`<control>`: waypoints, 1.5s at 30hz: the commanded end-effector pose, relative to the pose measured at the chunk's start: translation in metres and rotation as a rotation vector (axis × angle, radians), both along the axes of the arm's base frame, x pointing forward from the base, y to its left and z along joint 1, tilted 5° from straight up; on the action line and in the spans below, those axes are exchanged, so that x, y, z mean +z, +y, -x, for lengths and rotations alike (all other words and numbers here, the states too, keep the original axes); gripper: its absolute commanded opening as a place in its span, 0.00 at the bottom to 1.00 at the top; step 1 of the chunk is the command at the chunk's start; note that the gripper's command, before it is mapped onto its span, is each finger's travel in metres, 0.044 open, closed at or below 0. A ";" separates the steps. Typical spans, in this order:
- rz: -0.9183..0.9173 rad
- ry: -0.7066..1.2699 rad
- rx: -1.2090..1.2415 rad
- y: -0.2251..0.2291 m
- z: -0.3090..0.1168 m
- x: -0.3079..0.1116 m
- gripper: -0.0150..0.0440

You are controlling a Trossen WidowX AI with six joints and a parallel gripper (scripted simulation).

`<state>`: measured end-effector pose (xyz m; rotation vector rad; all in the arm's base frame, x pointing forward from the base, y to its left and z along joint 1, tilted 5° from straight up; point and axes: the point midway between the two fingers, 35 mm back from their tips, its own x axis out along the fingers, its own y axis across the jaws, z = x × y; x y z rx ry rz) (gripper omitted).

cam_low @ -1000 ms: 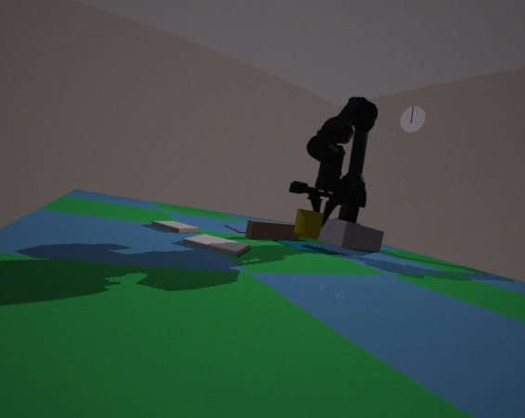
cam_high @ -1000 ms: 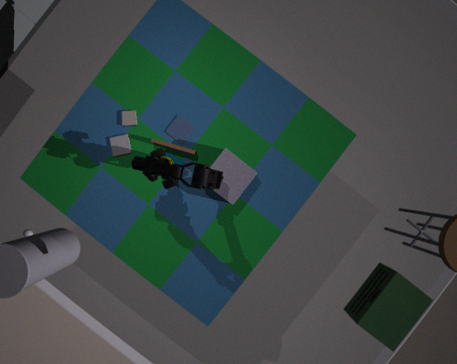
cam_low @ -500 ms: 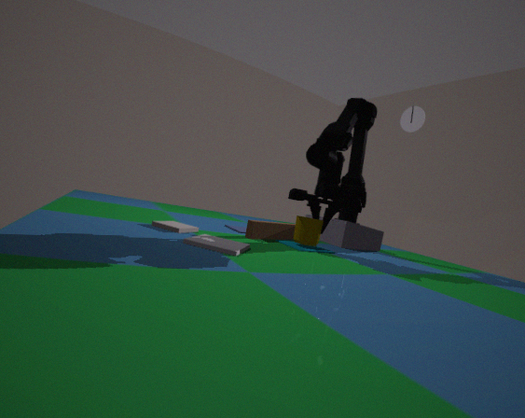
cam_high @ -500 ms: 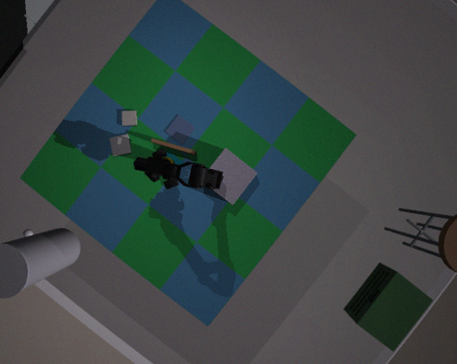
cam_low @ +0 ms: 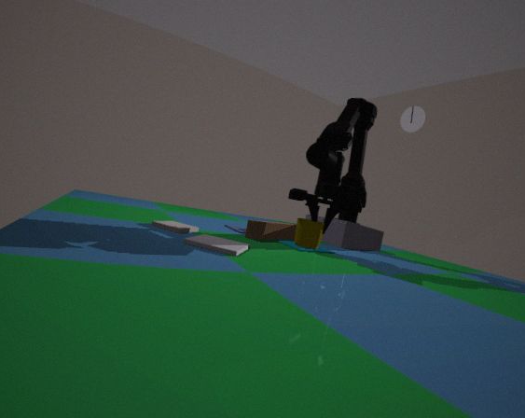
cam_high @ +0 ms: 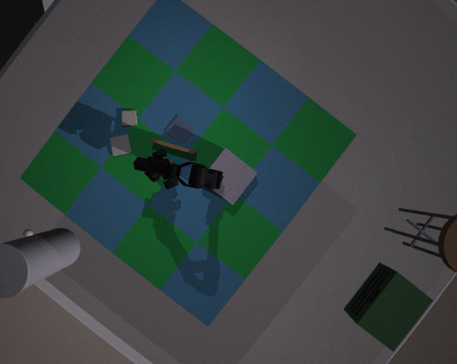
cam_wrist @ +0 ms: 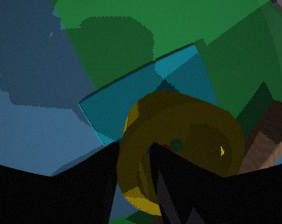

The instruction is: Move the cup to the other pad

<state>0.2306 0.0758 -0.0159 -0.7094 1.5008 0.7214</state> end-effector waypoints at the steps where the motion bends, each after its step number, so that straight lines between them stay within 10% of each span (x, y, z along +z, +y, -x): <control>1: 0.000 -0.001 0.000 0.000 0.000 0.000 0.50; 41: -0.002 0.004 -0.005 -0.003 0.003 0.050 0.50; 45: 0.004 0.010 -0.007 -0.003 0.003 0.046 0.68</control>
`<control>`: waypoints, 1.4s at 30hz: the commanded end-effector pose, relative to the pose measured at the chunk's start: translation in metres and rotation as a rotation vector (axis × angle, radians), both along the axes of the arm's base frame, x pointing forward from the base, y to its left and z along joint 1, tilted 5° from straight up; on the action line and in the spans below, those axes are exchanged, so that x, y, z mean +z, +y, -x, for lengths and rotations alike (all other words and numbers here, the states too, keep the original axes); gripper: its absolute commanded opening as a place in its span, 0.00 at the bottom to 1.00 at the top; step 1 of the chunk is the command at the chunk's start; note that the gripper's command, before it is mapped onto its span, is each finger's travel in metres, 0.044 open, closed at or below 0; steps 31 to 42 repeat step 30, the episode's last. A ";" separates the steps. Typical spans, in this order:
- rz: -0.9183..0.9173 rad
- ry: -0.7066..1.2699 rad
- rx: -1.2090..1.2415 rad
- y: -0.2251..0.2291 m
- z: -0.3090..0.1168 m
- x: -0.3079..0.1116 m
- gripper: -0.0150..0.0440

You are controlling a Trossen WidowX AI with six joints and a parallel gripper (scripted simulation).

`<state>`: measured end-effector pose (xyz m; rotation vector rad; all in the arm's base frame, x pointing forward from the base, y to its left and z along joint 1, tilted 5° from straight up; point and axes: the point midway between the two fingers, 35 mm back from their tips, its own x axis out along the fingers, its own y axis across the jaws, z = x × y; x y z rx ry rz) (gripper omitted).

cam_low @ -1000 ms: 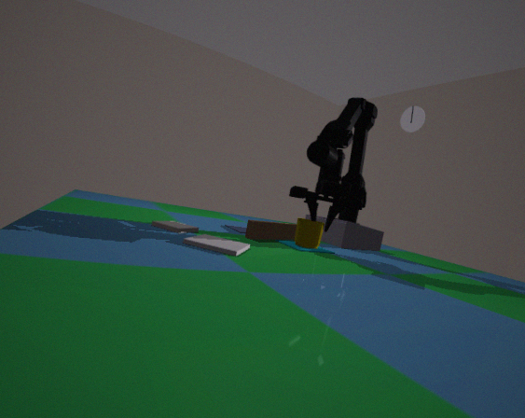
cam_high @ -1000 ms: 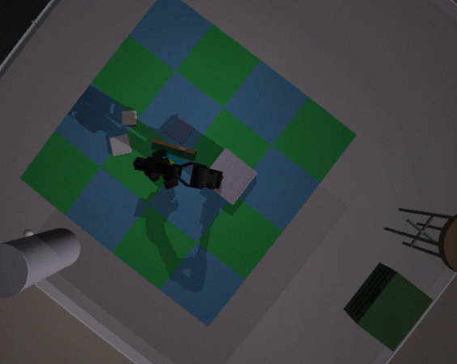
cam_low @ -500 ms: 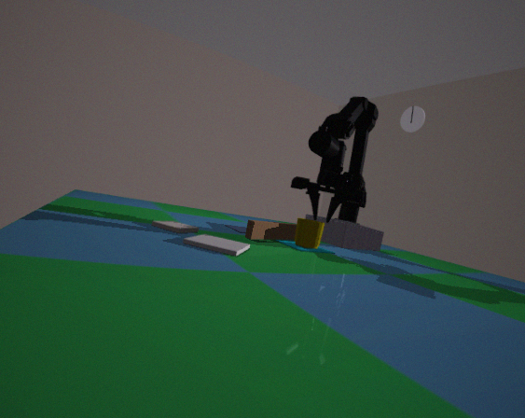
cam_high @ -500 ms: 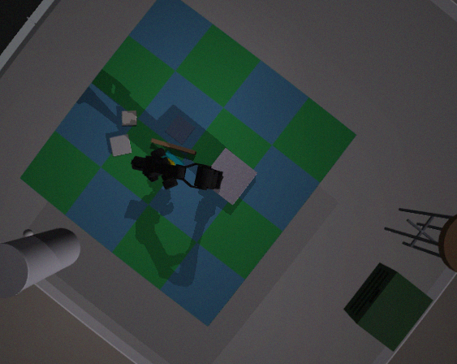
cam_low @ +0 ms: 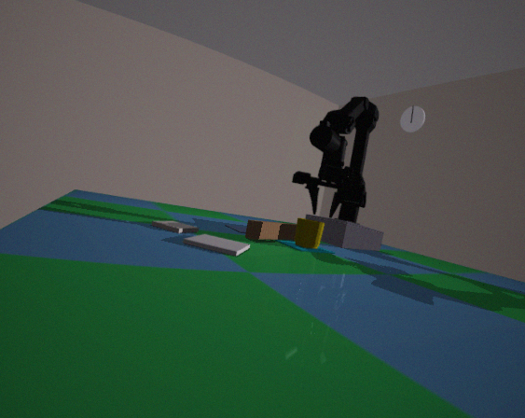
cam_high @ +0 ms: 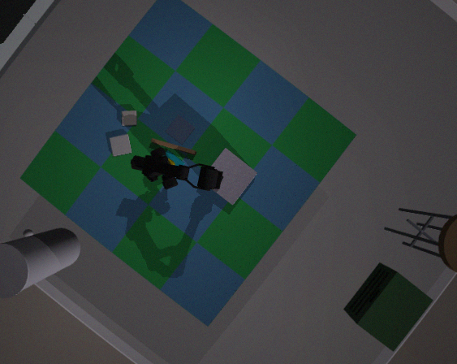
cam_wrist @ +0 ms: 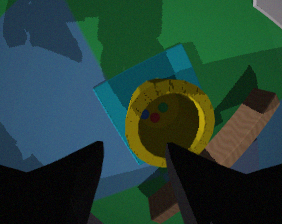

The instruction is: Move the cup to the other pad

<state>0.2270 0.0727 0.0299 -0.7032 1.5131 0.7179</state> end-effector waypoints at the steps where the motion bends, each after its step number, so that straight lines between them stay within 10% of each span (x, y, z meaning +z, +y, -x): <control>1: 0.000 0.000 0.000 0.000 0.000 0.000 0.72; 8: 0.000 -0.001 0.001 0.000 -0.001 0.006 1.00; 42: -0.001 -0.003 -0.002 -0.002 0.000 0.061 1.00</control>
